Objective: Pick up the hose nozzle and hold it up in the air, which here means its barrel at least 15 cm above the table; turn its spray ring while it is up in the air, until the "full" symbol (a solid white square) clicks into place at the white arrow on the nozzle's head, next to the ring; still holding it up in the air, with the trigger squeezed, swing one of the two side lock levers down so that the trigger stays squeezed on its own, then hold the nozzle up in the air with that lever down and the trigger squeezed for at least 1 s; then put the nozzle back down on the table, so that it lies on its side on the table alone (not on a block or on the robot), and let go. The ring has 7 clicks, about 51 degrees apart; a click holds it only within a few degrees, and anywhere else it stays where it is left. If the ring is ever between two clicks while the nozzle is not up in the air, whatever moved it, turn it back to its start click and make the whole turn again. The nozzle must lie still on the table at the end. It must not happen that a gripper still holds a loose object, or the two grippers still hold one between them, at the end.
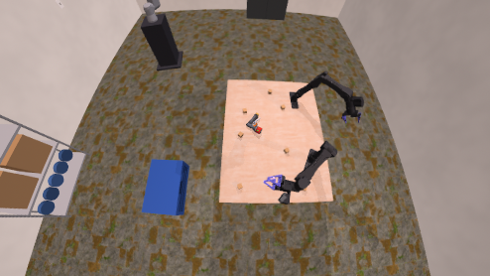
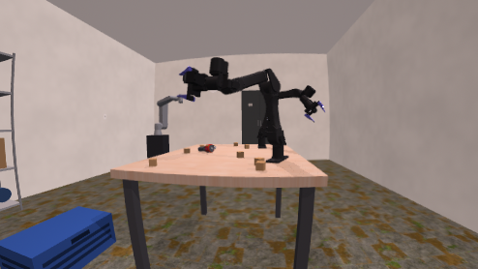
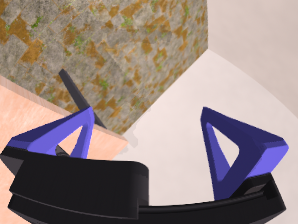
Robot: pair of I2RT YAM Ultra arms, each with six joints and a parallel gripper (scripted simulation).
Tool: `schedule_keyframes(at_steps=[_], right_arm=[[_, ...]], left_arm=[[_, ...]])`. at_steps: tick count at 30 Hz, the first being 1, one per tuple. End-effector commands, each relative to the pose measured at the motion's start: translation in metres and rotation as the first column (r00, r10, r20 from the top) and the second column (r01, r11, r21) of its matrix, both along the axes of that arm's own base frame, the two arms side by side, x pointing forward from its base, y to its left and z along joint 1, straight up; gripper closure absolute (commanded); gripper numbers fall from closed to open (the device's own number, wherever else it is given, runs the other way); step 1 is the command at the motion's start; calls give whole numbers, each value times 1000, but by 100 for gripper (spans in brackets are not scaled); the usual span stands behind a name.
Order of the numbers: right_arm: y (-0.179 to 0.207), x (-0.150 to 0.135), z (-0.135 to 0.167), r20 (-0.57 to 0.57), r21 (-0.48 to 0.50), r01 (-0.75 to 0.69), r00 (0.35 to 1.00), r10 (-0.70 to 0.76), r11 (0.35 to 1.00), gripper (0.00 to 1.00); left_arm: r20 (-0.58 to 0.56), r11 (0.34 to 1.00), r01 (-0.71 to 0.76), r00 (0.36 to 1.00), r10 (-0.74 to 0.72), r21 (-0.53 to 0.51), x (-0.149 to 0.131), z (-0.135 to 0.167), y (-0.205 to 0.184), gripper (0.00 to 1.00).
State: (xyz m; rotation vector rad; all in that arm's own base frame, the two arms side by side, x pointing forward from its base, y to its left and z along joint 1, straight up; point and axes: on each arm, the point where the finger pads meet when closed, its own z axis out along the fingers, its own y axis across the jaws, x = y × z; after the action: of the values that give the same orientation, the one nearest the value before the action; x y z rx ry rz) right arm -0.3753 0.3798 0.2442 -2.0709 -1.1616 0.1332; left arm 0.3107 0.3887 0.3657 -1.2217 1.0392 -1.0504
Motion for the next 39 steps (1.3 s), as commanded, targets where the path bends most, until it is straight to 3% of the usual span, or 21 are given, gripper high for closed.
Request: schedule_keyframes(at_steps=[1, 17, 18, 20, 25, 28, 30, 35, 36, 38, 39], right_arm=[[0, 0, 7, -12, 11, 0, 1000, 0, 1000, 0], [0, 0, 7, -12, 11, 0, 1000, 0, 1000, 0], [12, 15, 24, -47, 41, 50, 998, -48, 998, 0], [15, 19, 20, -52, 26, 72, 996, -71, 997, 0], [32, 41, 22, -117, -5, 161, 980, -160, 987, 0], [43, 57, 29, -152, -11, 217, 964, -216, 976, 0], [51, 70, 33, -176, -14, 256, 951, -255, 966, 0], [60, 83, 45, -214, -11, 299, 931, -294, 954, 0], [63, 94, 33, -200, -32, 325, 925, -324, 945, 0], [71, 108, 40, -228, -33, 368, 903, -365, 929, 0], [74, 115, 42, -237, -36, 386, 893, -383, 922, 0]], left_arm=[[6, 1000, 0, 1000, 0, 15, -1, 6, -2, 0], [6, 1000, 0, 1000, 0, 15, -1, 6, -2, 0], [25, 997, 9, 1000, -12, 82, 4, 28, -15, 0], [3, 999, 2, 1000, -3, 50, 5, 13, -14, 0], [-10, 995, -11, 1000, 12, 100, 14, 14, -20, 0], [3, 987, -14, 1000, 13, 162, 19, 33, -26, 0], [-22, 990, -9, 1000, 12, 138, 22, 13, -31, 0], [-8, 981, -15, 1000, 16, 191, 25, 32, -35, 0], [-6, 979, -8, 1000, 10, 205, 29, 35, -40, 0], [-29, 982, 0, 1000, 6, 188, 33, 18, -45, 0], [-21, 977, -1, 1000, 6, 214, 35, 28, -48, 0]])
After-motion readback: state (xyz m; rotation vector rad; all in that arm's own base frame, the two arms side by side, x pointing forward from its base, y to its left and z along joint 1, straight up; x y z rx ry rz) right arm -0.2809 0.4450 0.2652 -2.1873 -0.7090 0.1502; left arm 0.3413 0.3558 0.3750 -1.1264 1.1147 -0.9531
